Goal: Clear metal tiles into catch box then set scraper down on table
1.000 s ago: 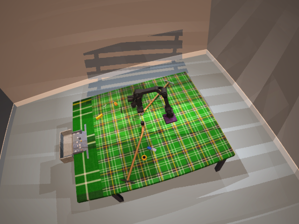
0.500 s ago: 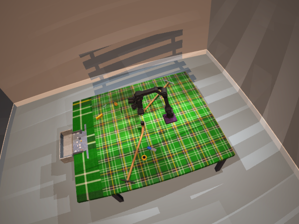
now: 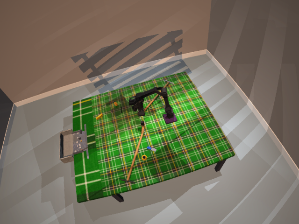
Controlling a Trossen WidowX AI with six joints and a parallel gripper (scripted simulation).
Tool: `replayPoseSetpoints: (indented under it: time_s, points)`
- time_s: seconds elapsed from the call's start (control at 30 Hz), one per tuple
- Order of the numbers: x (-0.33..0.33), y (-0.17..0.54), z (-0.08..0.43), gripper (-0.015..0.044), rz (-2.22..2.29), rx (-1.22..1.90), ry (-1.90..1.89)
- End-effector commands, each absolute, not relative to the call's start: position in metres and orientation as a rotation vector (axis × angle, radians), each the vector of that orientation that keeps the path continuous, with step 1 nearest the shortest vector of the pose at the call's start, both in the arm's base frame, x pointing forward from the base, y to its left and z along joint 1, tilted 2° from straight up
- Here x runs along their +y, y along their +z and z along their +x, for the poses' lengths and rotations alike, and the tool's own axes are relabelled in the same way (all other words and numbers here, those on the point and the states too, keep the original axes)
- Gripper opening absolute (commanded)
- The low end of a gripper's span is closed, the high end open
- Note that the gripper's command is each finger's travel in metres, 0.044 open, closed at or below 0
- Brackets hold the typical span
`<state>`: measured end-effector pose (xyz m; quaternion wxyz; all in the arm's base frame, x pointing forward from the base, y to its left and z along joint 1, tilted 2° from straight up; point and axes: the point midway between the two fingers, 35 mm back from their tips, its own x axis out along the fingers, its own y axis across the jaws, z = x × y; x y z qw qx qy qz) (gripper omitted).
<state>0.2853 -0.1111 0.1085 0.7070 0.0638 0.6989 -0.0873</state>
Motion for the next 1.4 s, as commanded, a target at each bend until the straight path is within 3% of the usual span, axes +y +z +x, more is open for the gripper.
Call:
replayPoseSetpoints:
  time_s: [0.0, 1.37]
  points:
    - [-0.109, 0.099, 0.282, 0.0000, 0.148, 1.559, -0.191]
    - [-0.167, 0.103, 0.280, 0.0000, 0.144, 1.558, -0.195]
